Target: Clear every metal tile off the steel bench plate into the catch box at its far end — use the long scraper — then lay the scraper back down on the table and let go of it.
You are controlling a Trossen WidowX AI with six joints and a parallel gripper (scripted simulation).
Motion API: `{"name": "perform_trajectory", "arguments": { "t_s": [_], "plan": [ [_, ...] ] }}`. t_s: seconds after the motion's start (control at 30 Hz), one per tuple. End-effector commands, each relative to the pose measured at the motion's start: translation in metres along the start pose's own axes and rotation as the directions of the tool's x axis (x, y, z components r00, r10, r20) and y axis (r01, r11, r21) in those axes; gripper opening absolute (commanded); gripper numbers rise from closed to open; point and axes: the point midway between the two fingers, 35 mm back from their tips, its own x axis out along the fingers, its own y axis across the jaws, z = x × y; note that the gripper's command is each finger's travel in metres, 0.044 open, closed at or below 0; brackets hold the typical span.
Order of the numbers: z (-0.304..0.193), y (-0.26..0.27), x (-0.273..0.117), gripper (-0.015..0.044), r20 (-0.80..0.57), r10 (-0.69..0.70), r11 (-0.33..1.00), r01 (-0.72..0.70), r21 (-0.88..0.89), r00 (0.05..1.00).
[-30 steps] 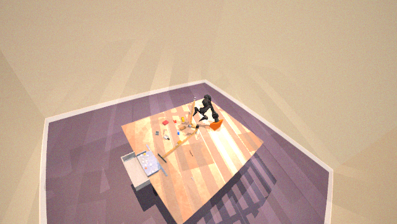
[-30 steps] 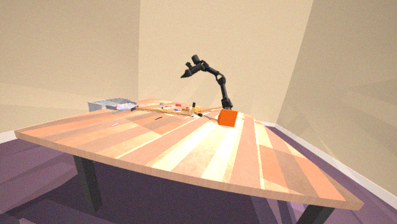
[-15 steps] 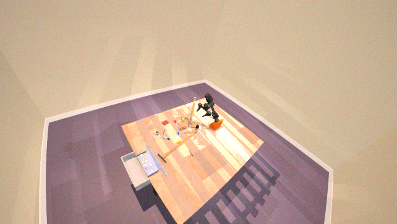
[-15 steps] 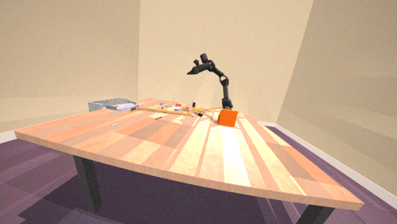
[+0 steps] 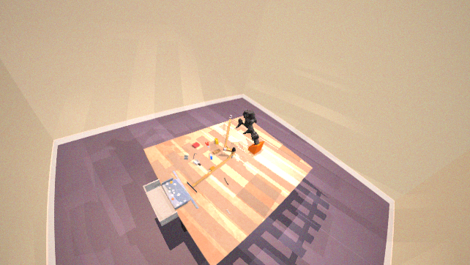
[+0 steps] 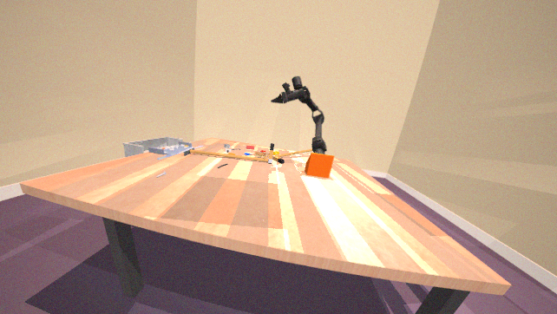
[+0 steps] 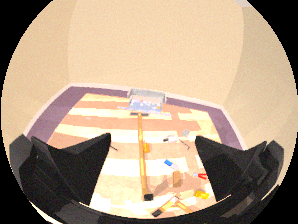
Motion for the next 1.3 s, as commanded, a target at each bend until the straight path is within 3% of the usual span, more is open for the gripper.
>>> {"name": "perform_trajectory", "arguments": {
  "t_s": [0.0, 0.83, 1.27],
  "plan": [
    [-0.005, -0.001, -0.014, 0.044, 0.028, -0.001, 1.0, 0.001, 0.0, 1.0],
    [-0.042, -0.014, -0.08, 0.044, 0.186, 0.001, 0.998, -0.013, 0.062, 0.982],
    [-0.051, -0.015, -0.09, 0.044, 0.221, 0.001, 0.996, -0.019, 0.082, 0.975]
  ]
}}
